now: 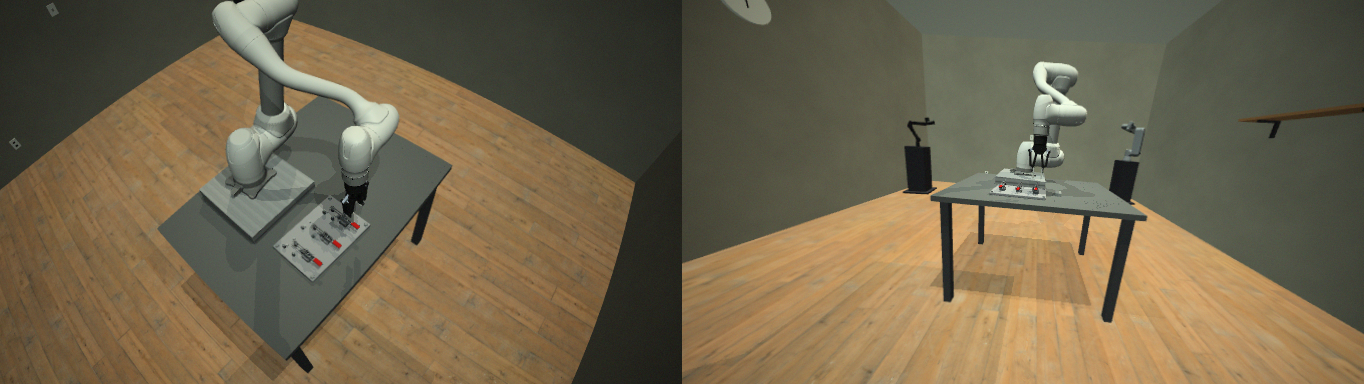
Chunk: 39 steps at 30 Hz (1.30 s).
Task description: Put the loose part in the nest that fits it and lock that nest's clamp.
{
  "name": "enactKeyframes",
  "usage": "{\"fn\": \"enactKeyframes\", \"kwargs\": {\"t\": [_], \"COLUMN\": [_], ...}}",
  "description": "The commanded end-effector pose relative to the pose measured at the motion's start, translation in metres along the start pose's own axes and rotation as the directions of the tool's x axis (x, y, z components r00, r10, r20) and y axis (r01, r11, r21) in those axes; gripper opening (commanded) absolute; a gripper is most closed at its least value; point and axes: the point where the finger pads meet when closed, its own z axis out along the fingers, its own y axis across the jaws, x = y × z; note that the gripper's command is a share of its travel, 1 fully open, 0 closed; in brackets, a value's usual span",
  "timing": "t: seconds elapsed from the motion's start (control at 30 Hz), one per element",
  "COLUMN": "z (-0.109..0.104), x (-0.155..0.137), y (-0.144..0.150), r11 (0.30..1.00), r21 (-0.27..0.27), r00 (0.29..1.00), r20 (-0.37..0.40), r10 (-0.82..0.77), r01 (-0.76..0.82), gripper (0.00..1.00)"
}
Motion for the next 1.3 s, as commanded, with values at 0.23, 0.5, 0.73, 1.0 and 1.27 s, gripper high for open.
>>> {"fn": "enactKeyframes", "kwargs": {"t": [0.23,0.5,0.73,1.0,1.27], "z": [0.03,0.043,0.044,0.044,0.046], "x": [0.0,0.0,0.0,0.0,0.0], "y": [0.0,0.0,0.0,0.0,0.0], "r11": [1.0,1.0,1.0,1.0,1.0], "r21": [0.0,0.0,0.0,0.0,0.0], "r00": [1.0,1.0,1.0,1.0,1.0], "r20": [0.0,0.0,0.0,0.0,0.0], "r10": [0.0,0.0,0.0,0.0,0.0], "r01": [0.0,0.0,0.0,0.0,0.0], "gripper": [0.35,0.35,0.35,0.35,0.35]}}
